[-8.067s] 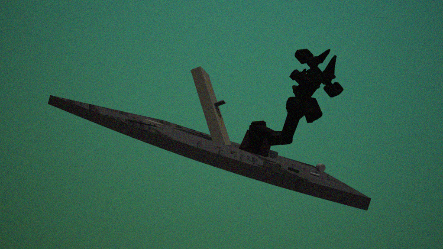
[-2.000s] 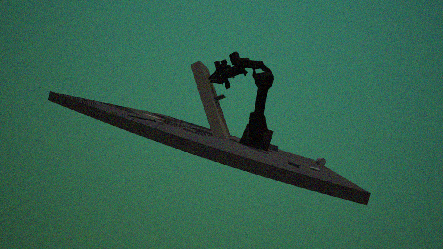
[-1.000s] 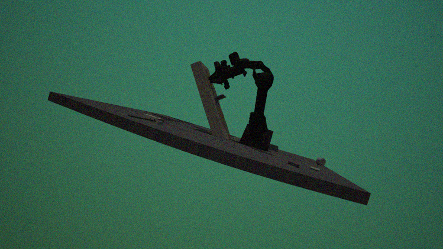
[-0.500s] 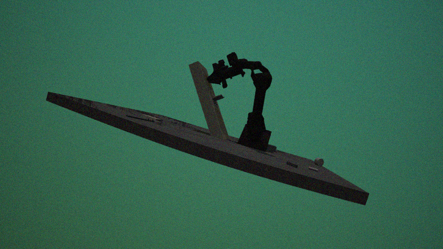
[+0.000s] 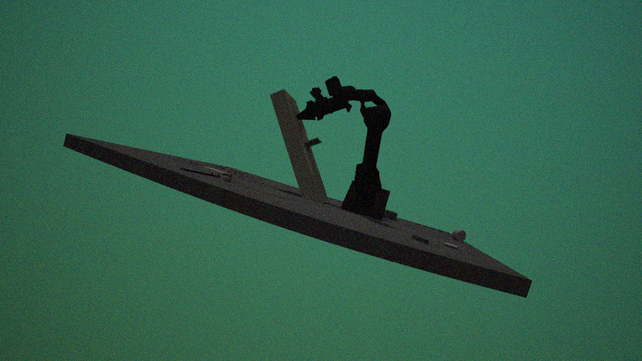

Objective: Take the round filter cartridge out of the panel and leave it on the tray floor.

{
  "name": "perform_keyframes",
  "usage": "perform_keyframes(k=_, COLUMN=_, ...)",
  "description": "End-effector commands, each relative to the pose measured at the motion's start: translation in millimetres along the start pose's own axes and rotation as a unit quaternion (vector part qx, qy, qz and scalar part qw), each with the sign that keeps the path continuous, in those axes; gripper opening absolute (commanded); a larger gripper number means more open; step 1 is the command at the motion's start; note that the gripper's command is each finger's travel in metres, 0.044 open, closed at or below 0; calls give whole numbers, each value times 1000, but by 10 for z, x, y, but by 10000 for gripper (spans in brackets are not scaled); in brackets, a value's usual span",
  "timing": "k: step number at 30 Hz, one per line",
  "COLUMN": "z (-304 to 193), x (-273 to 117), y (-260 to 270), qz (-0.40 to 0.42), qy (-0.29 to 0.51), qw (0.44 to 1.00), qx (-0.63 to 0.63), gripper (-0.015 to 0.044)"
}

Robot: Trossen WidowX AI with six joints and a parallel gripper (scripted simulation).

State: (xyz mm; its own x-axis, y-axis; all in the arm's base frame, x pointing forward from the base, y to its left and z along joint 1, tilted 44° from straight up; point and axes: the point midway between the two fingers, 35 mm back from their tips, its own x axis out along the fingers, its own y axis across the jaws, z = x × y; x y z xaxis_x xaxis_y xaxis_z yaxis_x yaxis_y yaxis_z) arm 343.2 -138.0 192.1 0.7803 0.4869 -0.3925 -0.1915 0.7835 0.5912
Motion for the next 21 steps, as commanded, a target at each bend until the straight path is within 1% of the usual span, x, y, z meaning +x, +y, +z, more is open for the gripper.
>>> perform_keyframes(k=1, z=-3, x=53, y=5, qz=-2, qy=5, qw=996, qx=-93, gripper=0)
perform_keyframes(k=11, z=-3, x=50, y=5, qz=-1, qy=5, qw=964, qx=-264, gripper=0)
perform_keyframes(k=21, z=-4, x=47, y=5, qz=0, qy=5, qw=904, qx=-428, gripper=0)
